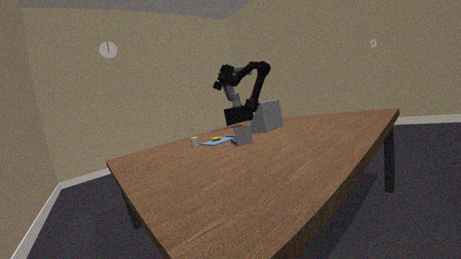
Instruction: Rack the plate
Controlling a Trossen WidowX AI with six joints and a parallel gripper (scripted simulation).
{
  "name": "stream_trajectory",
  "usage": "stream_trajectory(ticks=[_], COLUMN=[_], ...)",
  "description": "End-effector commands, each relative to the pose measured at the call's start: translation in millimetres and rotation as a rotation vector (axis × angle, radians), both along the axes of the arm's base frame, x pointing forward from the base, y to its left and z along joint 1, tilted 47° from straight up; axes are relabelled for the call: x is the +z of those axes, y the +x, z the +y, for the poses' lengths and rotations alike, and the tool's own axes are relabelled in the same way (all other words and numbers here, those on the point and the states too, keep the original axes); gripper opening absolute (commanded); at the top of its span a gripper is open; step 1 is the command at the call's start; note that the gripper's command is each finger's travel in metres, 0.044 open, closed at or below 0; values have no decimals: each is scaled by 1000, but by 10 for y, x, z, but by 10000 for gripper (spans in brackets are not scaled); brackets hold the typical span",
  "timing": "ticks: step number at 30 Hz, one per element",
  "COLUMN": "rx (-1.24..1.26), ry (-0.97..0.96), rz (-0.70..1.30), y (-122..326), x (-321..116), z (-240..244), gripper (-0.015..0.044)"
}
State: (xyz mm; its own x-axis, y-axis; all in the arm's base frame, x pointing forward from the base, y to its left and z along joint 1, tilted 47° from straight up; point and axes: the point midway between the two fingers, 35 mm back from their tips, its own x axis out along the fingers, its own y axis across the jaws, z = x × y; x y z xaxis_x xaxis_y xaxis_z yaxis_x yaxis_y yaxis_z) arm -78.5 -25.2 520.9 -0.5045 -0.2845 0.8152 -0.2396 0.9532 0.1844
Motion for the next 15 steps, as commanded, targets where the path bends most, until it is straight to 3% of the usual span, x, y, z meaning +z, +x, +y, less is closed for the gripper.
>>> stream_trajectory(ticks=[1, 15], rx=[2, 24], ry=[115, 398], rz=[27, 164], y=[58, 371], x=[-5, -128], z=[-306, -1077], gripper=[400, 400])
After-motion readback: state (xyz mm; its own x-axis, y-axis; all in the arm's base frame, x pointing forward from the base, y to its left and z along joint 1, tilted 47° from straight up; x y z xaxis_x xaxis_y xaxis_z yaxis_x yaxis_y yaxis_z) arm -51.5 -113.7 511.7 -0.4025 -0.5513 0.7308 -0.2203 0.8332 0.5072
